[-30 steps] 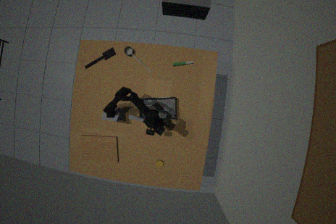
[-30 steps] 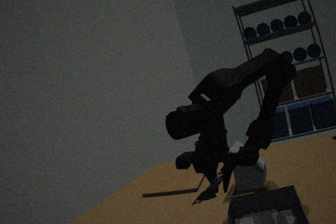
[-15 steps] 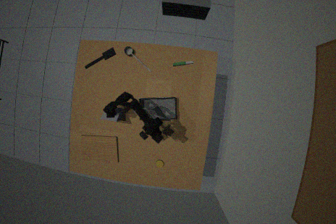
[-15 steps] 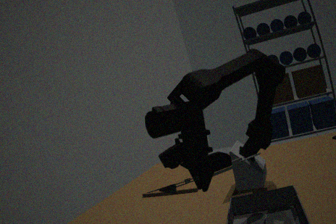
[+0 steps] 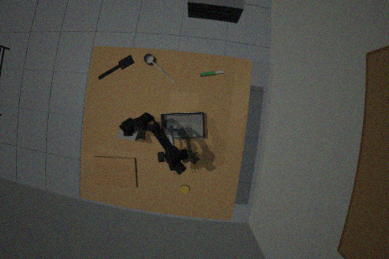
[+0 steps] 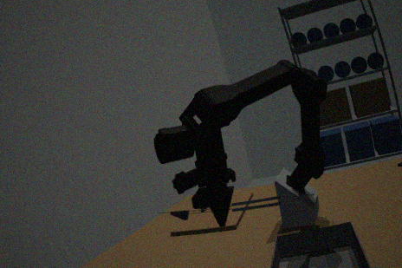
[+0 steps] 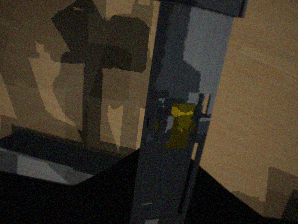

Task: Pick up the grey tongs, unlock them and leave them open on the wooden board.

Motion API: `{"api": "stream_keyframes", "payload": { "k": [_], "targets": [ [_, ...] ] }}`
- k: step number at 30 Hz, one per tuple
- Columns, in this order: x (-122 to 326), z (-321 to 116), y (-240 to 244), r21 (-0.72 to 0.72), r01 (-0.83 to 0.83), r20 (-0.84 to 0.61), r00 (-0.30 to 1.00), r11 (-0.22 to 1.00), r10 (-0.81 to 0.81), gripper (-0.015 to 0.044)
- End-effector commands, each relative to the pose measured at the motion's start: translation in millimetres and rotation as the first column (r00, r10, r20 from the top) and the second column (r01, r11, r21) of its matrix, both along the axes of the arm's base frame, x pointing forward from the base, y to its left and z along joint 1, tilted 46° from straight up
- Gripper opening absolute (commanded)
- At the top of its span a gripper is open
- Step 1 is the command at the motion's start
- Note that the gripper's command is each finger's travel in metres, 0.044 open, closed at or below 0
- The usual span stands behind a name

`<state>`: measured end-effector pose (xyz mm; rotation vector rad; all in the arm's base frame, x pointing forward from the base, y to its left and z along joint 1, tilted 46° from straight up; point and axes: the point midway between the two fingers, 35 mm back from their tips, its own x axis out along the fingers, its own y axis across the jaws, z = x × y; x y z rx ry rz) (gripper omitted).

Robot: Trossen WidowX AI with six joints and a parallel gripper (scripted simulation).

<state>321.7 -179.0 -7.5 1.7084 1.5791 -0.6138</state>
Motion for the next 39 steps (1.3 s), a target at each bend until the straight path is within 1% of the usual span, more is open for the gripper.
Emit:
{"api": "stream_keyframes", "payload": {
  "k": [1, 5, 10, 15, 21, 30, 39],
  "targets": [
    [-5.7, -6.8, -14.8, 0.010, 0.149, -0.122, 0.982, 0.989, -0.147, -0.0150],
    [-11.0, -14.3, -23.7, 0.012, 0.274, -0.229, 0.937, 0.962, -0.264, -0.0150],
    [-18.0, -23.5, -34.2, -0.004, 0.421, -0.360, 0.846, 0.907, -0.394, -0.0150],
    [-25.6, -32.8, -44.2, -0.041, 0.553, -0.479, 0.720, 0.832, -0.502, -0.0150],
    [-35.3, -43.9, -55.5, -0.110, 0.686, -0.603, 0.529, 0.719, -0.597, -0.0150],
    [-51.4, -60.9, -71.2, -0.255, 0.815, -0.730, 0.191, 0.521, -0.656, -0.0150],
    [-68.7, -78.0, -84.9, -0.433, 0.845, -0.774, -0.170, 0.314, -0.610, -0.0150]
  ]
}}
